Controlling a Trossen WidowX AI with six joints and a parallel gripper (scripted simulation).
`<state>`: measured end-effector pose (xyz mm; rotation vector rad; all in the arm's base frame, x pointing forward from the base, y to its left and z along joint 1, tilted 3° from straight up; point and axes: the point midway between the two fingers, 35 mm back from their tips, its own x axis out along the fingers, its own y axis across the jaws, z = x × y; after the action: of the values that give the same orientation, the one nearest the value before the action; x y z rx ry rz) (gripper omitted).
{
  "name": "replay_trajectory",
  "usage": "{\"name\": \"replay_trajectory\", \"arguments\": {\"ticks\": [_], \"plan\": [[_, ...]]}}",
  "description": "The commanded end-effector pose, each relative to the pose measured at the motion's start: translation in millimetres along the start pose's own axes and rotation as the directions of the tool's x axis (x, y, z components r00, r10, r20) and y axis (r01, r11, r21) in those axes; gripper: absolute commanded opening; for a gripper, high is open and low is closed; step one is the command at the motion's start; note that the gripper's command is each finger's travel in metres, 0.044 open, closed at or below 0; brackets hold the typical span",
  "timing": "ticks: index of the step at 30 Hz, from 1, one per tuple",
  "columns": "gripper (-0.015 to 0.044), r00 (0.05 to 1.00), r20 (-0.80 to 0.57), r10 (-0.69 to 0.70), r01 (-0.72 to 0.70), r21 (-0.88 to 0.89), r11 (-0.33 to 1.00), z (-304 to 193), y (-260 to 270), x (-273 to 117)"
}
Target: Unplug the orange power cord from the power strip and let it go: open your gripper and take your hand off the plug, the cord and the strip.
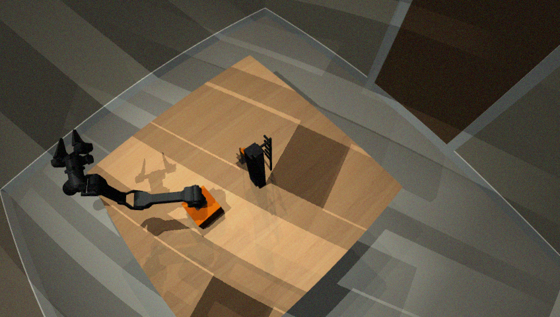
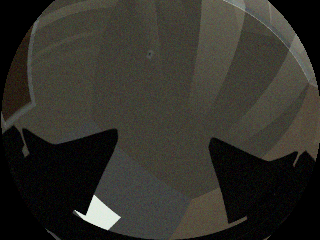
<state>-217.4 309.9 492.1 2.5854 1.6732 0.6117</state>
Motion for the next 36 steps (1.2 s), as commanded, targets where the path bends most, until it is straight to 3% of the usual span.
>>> {"name": "replay_trajectory", "arguments": {"ticks": [1,4,9,17,23,30,36], "plan": [[0.0374,1.000,-0.005,-0.002,0.002,-0.003,1.000,-1,0,0],[0.0295,0.998,-0.069,-0.016,0.015,-0.018,1.000,-15,10,-6],[0.0164,0.984,-0.175,0.043,-0.002,0.229,0.973,-63,79,-17],[0.0160,0.944,-0.273,0.185,0.016,0.599,0.800,-103,197,-35],[0.0160,0.890,-0.284,0.358,0.014,0.800,0.599,-99,286,-46],[0.0160,0.832,-0.192,0.520,0.003,0.940,0.342,-75,384,-55],[0.0160,0.770,-0.012,0.638,-0.024,0.999,0.048,-22,473,-60]]}}
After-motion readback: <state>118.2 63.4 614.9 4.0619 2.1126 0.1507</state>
